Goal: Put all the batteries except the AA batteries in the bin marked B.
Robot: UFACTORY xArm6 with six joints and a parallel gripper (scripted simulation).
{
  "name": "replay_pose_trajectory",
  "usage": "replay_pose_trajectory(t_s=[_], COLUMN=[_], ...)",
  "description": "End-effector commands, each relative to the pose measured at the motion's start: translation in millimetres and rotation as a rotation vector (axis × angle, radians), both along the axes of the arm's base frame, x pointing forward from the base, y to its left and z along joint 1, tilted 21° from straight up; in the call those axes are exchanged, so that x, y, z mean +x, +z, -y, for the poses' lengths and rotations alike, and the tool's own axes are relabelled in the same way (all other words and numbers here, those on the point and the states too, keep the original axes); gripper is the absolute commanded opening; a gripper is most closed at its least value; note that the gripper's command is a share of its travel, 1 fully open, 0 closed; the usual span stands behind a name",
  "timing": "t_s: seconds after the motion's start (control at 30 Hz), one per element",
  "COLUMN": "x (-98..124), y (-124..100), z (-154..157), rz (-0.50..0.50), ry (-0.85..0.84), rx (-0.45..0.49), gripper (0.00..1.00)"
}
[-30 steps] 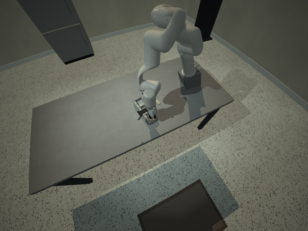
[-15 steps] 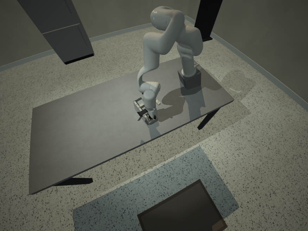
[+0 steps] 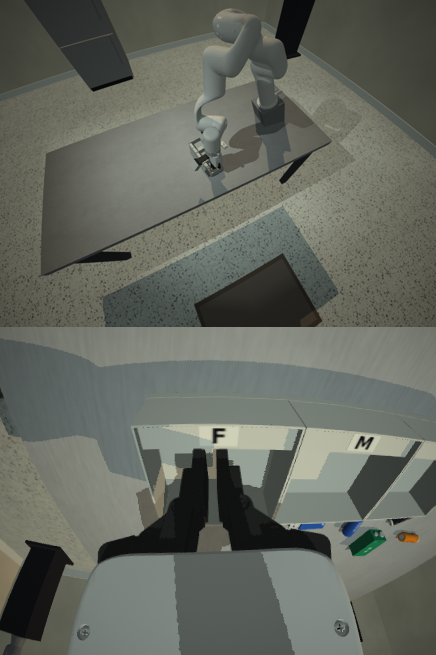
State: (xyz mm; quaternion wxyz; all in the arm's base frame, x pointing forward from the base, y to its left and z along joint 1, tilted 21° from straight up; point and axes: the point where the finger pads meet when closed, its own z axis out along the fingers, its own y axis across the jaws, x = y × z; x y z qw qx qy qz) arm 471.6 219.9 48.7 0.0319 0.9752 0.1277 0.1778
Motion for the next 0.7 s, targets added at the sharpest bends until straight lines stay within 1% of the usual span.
replay_pose_trajectory(t_s=[0.0,0.57,0.67], x=[0.9,0.9,-0.5], y=[1.5,1.5,5.2], z=[-0.7,-0.7,-0.8], rz=[0.003,0.003,0.003], ry=[0.001,0.001,0.001], rx=[0.002,0.002,0.002], gripper=[0.07,0.07,0.07])
